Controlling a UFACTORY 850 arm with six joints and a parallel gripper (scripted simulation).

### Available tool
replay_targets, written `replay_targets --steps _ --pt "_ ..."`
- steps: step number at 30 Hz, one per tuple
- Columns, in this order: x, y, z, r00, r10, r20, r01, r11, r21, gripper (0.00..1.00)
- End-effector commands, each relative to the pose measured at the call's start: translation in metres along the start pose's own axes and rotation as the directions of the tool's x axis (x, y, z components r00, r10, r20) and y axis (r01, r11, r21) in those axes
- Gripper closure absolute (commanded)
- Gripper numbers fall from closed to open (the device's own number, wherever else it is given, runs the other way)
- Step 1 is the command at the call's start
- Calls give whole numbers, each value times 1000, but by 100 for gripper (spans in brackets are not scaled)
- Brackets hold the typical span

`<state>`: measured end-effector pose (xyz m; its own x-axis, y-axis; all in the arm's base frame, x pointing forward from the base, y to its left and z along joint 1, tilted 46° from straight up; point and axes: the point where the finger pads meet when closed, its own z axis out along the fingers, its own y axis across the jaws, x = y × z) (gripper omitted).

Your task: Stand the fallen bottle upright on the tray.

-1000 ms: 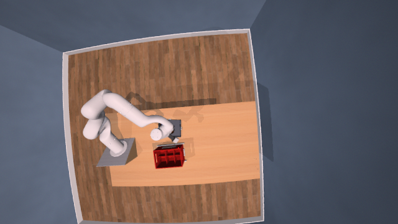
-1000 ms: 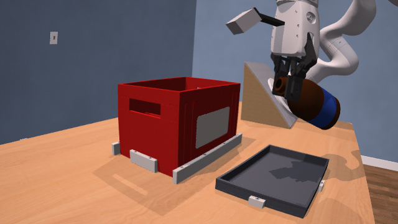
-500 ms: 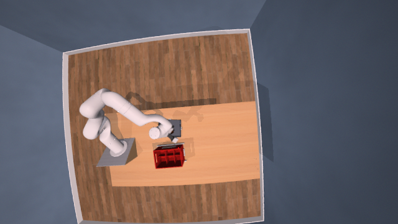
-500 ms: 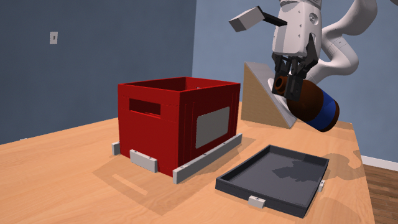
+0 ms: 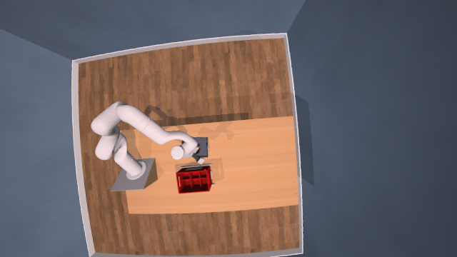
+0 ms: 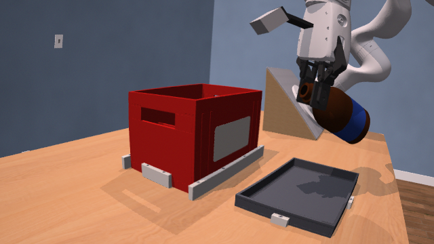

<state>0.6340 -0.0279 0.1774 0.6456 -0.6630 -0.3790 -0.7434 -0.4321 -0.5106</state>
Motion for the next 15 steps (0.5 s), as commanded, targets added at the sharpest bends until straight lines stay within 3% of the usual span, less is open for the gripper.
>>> replay_targets --steps 1,15 --pt "1 -1 -1 1000 -1 -4 1 1000 1 100" --pt "0 -2 -1 999 -1 -50 1 1000 3 100"
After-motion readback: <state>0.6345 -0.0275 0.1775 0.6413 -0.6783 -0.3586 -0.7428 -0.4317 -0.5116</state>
